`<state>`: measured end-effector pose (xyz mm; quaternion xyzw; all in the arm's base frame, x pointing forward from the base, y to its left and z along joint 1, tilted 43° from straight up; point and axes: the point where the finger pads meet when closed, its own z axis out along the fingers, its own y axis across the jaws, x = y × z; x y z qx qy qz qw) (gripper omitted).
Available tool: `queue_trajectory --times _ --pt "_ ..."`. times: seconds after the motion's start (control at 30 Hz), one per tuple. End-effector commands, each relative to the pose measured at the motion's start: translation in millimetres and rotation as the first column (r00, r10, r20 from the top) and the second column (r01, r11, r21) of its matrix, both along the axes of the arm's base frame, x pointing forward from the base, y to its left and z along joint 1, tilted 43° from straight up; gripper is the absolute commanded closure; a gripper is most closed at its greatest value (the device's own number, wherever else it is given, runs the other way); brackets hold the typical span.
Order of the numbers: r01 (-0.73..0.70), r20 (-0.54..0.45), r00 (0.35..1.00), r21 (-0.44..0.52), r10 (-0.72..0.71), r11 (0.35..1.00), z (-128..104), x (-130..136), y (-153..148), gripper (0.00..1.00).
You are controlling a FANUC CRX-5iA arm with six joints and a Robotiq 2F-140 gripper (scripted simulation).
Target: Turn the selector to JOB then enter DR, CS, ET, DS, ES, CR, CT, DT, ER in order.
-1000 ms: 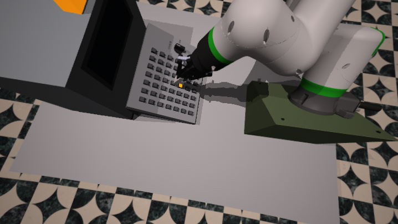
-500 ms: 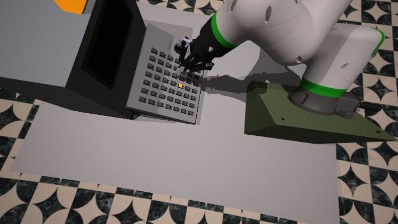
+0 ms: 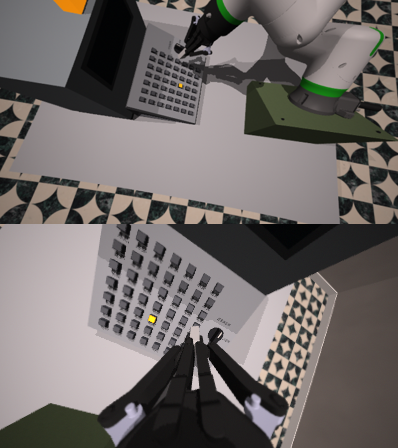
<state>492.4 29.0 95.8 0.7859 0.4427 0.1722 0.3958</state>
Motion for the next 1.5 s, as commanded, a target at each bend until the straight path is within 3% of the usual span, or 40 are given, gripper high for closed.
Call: queue_trajectory --times 0.0,0.13,0.17,0.33,0.43,0.47,1.47 --pt "0.1 0.073 0.991 0.108 -0.108 0.989 13 2 -11 1.0" --pt "0.147 0.106 0.981 0.165 -0.166 0.975 20 3 -16 1.0" --pt "0.203 0.142 0.96 0.24 -0.241 0.949 29 4 -23 1.0" --pt "0.288 0.19 0.906 0.376 -0.378 0.881 44 6 -36 1.0" --pt "0.3 0.196 0.896 0.397 -0.399 0.867 47 6 -38 1.0" --pt "0.3 0.196 0.896 0.397 -0.399 0.867 47 6 -38 0.67" --pt "0.3 0.196 0.896 0.397 -0.399 0.867 47 6 -38 0.67"
